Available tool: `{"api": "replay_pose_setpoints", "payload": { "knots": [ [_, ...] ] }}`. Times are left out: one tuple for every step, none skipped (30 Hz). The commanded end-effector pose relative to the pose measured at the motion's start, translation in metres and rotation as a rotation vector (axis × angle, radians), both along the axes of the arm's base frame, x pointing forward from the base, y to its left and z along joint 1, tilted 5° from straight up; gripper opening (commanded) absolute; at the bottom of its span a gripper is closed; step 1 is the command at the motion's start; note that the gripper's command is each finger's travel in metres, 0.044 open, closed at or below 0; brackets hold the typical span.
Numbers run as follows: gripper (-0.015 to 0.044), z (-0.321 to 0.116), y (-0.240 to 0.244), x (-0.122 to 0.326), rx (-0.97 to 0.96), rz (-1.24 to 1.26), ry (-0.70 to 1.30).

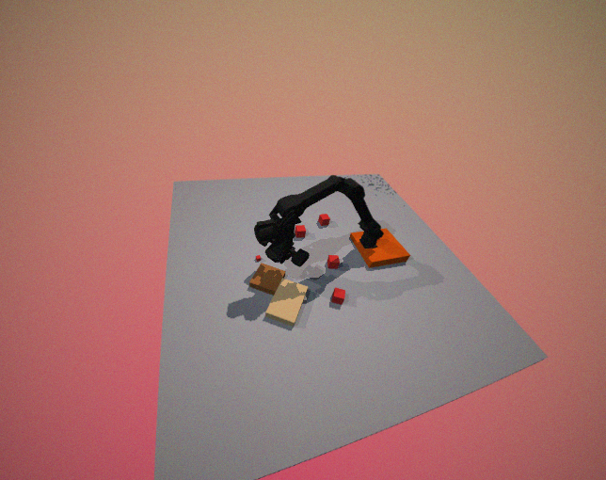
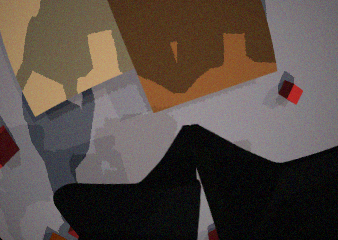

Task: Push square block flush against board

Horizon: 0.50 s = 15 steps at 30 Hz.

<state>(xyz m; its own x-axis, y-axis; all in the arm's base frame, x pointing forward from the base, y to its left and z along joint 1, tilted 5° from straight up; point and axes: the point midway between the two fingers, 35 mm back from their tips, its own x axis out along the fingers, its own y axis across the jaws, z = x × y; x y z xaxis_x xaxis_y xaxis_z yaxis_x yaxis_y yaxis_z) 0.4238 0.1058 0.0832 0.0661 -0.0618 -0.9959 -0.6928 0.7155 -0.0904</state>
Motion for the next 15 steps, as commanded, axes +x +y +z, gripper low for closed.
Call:
{"api": "replay_pose_setpoints", "payload": {
  "knots": [
    [0.0, 0.003, -0.017, 0.008, -0.014, 0.127, 0.003],
    [0.0, 0.004, -0.022, 0.009, -0.017, 0.161, 0.005],
    [0.0, 0.004, -0.026, 0.011, -0.02, 0.196, 0.008],
    [0.0, 0.005, -0.03, 0.012, -0.022, 0.225, 0.01],
    [0.0, 0.005, -0.032, 0.013, -0.023, 0.242, 0.011],
    [0.0, 0.005, -0.032, 0.013, -0.023, 0.242, 0.011],
    [0.0, 0.005, -0.032, 0.013, -0.023, 0.242, 0.011],
    [0.0, 0.005, -0.032, 0.013, -0.023, 0.242, 0.011],
    [0.0, 0.005, -0.032, 0.013, -0.023, 0.242, 0.011],
    [0.0, 0.005, -0.032, 0.013, -0.023, 0.242, 0.011],
    [0.0, 0.002, -0.032, 0.014, -0.023, 0.243, 0.011],
    [0.0, -0.007, -0.033, 0.015, -0.024, 0.246, 0.011],
    [0.0, -0.023, -0.035, 0.017, -0.024, 0.251, 0.011],
    [0.0, -0.038, -0.036, 0.018, -0.025, 0.256, 0.012],
    [0.0, -0.047, -0.037, 0.018, -0.025, 0.259, 0.012]
  ]
}}
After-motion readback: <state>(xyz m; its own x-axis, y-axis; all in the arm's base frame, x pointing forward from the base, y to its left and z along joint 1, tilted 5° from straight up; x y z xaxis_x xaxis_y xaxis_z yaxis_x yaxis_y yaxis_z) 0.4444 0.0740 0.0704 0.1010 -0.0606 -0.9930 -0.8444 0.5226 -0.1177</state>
